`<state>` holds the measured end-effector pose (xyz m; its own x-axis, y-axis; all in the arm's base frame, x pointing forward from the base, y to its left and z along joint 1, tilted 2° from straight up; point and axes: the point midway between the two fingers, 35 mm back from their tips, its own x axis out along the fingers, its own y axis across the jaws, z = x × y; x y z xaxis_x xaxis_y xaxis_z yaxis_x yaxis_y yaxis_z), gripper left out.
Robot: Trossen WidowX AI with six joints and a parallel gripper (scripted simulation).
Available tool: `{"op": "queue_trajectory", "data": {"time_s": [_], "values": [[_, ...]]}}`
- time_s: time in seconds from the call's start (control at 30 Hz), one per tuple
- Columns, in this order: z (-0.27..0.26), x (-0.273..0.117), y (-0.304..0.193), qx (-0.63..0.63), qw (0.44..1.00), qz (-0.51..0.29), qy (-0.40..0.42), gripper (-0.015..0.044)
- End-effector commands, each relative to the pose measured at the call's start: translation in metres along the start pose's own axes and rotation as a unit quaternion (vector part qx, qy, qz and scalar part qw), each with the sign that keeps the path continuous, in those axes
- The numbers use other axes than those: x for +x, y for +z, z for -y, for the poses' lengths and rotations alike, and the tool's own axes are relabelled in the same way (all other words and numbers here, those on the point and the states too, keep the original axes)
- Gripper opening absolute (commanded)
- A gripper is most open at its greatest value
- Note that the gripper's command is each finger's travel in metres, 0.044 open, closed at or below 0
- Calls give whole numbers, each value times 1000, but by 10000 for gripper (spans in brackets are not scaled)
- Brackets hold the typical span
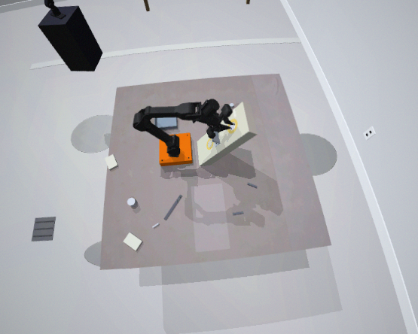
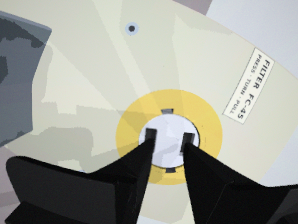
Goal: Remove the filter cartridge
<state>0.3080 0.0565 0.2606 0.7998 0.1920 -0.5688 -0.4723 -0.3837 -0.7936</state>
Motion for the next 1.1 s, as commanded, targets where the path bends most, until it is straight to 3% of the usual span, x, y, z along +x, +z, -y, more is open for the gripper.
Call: {"op": "queue_trajectory", "data": {"time_s": [0.0, 1.07], "values": [[1, 0, -1, 1, 1000, -2, 0, 107], [0, 9, -1, 1, 1000, -2, 0, 107]]}}
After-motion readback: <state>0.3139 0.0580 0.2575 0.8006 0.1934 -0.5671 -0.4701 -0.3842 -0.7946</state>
